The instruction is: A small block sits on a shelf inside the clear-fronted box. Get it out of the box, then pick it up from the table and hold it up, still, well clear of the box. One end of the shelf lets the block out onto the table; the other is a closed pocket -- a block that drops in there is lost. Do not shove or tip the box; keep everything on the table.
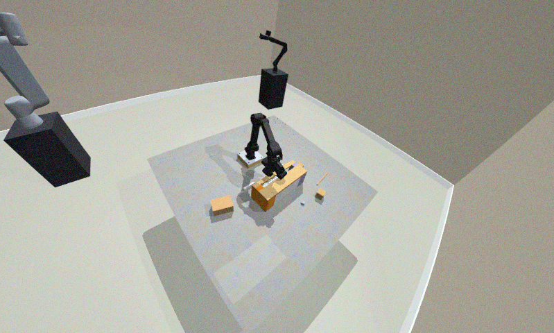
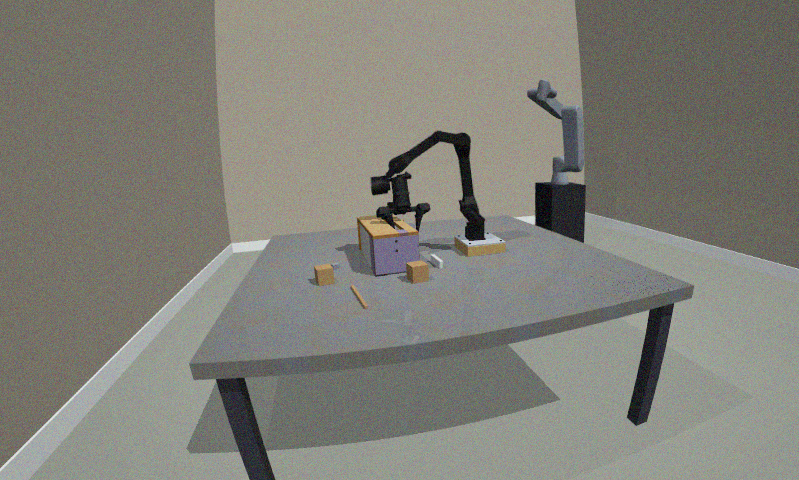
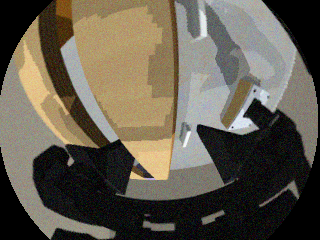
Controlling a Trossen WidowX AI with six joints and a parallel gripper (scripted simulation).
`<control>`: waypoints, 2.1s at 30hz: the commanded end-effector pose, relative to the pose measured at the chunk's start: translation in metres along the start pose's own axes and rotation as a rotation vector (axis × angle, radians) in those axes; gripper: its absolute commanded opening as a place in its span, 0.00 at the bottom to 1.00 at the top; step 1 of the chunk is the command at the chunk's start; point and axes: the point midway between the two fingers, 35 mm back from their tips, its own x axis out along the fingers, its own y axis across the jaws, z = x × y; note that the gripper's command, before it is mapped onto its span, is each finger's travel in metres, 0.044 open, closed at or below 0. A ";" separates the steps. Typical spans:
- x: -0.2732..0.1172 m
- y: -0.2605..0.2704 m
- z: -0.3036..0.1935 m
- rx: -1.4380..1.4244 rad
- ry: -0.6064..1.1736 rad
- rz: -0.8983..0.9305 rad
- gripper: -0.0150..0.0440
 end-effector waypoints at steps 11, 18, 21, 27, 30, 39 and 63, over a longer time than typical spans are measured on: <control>0.005 0.000 -0.014 0.003 0.002 0.002 0.93; 0.006 0.001 -0.016 0.003 0.003 0.002 0.93; 0.004 0.001 -0.010 0.003 0.002 0.002 0.93; 0.003 0.001 -0.009 0.003 0.002 0.002 0.93; 0.003 0.001 -0.010 0.003 0.002 0.002 0.93; 0.006 0.001 -0.018 0.003 0.003 0.003 0.93; 0.014 0.001 -0.041 0.003 0.005 0.003 0.93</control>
